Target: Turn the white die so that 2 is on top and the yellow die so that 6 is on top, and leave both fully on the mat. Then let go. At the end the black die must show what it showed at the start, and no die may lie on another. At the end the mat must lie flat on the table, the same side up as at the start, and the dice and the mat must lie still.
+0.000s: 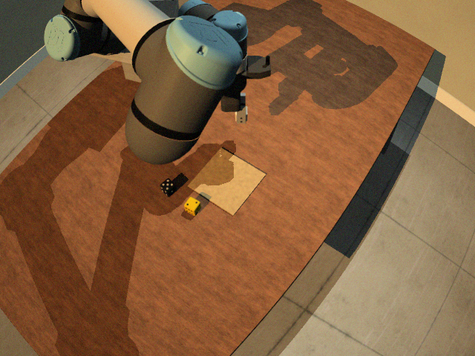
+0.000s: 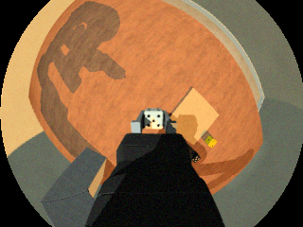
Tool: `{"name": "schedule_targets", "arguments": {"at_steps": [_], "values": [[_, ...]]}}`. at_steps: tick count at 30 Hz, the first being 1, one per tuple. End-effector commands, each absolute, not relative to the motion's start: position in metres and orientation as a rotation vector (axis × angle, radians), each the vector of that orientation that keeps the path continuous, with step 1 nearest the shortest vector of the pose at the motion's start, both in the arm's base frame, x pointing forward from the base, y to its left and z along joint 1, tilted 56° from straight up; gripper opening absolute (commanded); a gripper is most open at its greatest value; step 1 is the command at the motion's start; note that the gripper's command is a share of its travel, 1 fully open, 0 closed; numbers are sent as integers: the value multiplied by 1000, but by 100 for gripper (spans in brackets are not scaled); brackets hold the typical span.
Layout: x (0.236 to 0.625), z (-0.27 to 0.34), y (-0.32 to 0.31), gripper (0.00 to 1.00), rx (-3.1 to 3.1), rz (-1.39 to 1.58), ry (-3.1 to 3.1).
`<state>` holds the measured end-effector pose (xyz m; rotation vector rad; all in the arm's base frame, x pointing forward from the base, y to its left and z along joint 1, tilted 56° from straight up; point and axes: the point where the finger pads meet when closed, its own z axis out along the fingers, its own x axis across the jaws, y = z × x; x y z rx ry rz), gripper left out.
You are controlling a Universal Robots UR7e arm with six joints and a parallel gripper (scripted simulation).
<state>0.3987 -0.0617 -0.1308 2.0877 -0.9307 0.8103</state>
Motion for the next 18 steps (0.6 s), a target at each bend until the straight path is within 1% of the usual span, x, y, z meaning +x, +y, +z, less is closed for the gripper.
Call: {"name": "schedule_targets", "arguments": {"at_steps": [1,18], "values": [[408,-131,-60,57,2028,899,-1123],[428,-133,-57,57,1779,1127,-1654]]}}
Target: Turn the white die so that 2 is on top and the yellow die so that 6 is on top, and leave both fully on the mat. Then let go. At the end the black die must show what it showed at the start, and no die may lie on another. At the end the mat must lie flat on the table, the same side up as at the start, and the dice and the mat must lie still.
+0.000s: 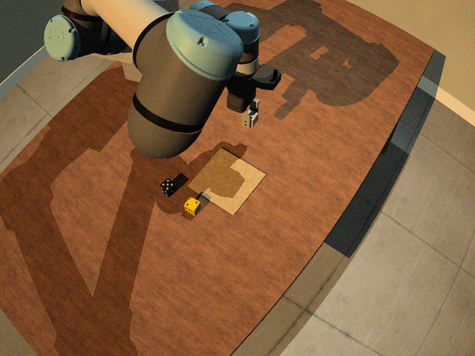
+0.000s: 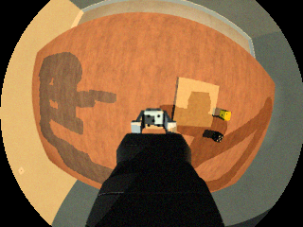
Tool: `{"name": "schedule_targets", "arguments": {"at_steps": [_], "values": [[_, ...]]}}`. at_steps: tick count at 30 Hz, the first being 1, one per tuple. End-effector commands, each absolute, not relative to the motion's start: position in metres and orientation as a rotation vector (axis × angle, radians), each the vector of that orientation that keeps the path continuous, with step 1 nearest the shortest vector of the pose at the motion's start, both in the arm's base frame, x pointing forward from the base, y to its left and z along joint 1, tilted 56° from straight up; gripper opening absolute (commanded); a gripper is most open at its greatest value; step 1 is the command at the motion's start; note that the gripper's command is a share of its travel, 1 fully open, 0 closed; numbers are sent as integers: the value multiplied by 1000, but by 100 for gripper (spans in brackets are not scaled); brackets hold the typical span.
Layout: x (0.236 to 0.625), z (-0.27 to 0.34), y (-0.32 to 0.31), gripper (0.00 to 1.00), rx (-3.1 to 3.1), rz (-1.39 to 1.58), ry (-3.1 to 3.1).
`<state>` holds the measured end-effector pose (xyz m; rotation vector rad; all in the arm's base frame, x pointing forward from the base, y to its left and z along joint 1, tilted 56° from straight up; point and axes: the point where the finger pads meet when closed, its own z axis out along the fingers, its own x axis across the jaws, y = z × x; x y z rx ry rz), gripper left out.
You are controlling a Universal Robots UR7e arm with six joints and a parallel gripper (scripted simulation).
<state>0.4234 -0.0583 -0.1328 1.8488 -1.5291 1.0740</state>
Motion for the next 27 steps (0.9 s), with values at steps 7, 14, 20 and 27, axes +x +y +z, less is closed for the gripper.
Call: {"name": "schedule_targets", "arguments": {"at_steps": [7,14,20,27], "values": [[436,-133,-56,57,1608,1229,-1910],[441,-133,-55,57,1477,1292,-2075],[446,-134,-54,57,1307,1358,-2259],[450,-135,-52,57,1100,1421,-2448]]}}
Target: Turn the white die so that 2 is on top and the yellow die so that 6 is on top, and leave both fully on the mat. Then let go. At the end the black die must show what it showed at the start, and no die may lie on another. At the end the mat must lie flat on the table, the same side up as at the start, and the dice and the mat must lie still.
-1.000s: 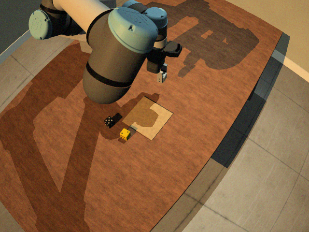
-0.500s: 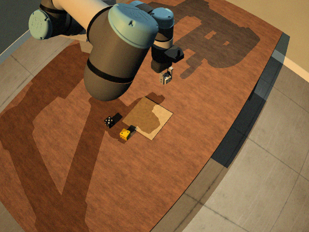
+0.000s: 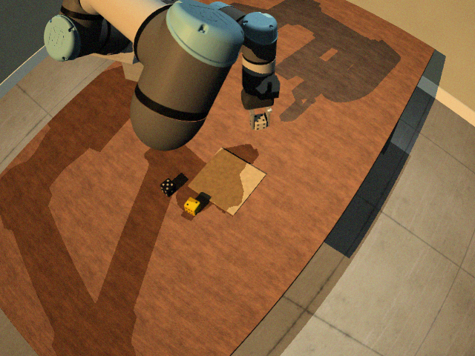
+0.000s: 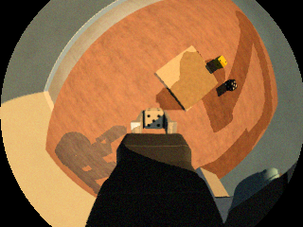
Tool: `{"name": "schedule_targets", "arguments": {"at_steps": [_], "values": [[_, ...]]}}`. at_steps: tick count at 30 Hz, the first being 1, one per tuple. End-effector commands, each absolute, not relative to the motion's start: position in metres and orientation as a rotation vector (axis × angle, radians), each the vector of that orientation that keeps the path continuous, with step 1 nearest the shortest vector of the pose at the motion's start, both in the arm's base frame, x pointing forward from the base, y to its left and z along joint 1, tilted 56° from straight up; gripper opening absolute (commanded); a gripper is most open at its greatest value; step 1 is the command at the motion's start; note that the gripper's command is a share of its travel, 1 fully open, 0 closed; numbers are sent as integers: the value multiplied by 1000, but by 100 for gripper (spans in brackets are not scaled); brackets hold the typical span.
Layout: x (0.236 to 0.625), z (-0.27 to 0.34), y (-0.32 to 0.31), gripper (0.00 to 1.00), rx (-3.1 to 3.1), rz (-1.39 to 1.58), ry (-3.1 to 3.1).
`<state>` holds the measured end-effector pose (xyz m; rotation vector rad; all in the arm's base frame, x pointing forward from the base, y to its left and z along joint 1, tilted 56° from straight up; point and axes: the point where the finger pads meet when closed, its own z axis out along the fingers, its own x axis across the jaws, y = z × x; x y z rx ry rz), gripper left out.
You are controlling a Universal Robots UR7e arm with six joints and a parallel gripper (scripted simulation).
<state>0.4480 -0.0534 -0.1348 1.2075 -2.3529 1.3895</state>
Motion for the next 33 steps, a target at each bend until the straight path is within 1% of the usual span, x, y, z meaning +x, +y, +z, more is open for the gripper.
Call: {"name": "schedule_targets", "arguments": {"at_steps": [1,16,33], "values": [[450,-135,-52,57,1100,1421,-2448],[457,-138,-48,57,671,1508,-2753],[459,-140,-45,57,485,1531,-2856]]}}
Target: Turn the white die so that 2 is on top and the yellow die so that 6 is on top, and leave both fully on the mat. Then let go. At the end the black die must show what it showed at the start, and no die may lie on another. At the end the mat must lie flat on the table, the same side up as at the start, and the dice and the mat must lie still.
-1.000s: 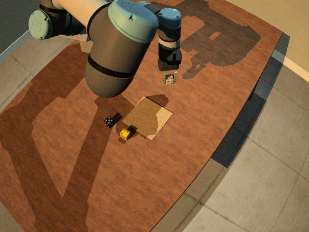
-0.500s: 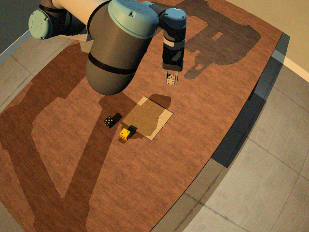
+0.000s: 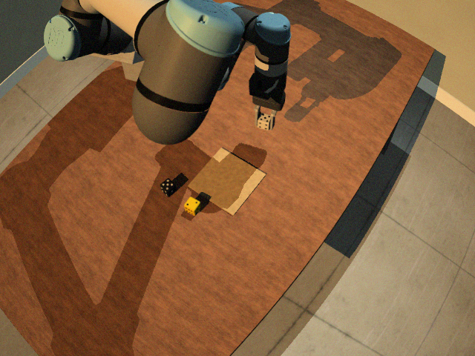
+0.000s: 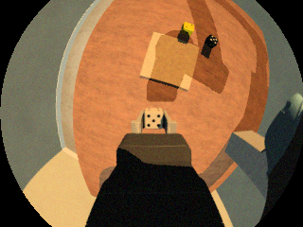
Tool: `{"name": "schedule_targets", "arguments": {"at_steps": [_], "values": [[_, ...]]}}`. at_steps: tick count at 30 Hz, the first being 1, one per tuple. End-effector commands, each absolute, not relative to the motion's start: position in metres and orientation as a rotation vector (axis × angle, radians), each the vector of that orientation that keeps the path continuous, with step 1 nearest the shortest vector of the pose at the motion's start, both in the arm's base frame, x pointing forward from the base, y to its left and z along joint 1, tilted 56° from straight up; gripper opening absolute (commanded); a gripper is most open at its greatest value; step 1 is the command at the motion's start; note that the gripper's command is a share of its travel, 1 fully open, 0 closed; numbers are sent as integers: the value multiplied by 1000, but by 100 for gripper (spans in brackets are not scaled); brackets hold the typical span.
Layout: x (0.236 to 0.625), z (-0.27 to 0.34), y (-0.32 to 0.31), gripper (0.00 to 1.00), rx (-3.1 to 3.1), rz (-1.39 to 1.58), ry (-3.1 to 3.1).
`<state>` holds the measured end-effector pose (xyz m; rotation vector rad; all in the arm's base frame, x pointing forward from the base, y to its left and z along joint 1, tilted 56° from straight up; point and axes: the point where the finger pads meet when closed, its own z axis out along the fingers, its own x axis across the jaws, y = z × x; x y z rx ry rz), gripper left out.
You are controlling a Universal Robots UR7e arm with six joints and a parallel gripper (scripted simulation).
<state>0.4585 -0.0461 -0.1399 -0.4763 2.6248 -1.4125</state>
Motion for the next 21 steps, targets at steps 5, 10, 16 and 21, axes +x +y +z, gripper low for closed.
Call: {"name": "schedule_targets", "arguments": {"at_steps": [5,10,16,21], "values": [[459,-140,-45,57,-435,-1403,2620],[459,-140,-45,57,-431,-1402,2619],[459,-140,-45,57,-433,-1388,2628],[459,-140,-45,57,-436,-1350,2652]]}}
